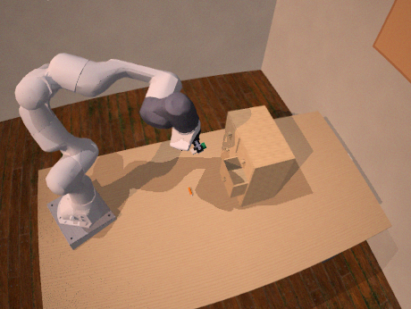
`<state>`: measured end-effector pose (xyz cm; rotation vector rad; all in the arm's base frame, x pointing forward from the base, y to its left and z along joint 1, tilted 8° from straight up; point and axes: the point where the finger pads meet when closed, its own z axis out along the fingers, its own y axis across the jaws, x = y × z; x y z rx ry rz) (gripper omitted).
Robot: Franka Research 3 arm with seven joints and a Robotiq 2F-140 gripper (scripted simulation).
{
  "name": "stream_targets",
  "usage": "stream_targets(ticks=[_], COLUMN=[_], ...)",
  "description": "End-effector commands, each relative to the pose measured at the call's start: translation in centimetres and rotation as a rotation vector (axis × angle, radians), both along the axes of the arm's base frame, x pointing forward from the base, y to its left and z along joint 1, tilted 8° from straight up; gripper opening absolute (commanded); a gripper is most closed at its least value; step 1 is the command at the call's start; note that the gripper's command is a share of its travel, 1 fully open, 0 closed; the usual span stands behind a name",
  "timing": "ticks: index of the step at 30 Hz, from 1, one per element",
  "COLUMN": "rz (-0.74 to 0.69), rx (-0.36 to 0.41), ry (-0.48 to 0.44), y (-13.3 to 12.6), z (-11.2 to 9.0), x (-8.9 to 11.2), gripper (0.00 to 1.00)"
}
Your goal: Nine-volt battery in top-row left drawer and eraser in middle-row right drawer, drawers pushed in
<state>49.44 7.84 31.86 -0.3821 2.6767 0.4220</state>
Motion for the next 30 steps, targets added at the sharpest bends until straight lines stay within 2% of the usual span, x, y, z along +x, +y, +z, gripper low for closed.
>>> stream_targets(ticks=[1, 2, 3, 21, 22, 30], rz=[0.009, 0.009, 0.026, 0.026, 0.039, 0.039], rx=[-0.003, -0.003, 0.029, 0.029, 0.058, 0.058], ry=[-0.009, -0.009, -0.066, -0.066, -0.127, -0.127], y=[-0.1, -0.1, 0.8, 0.8, 1.5, 1.5], z=[0.1, 0.1, 0.6, 0.6, 1.2, 1.2], x=[0.1, 0.1, 0.5, 0.5, 0.9, 0.9], gripper=[0.11, 0.11, 0.11, 0.11, 0.11, 0.11])
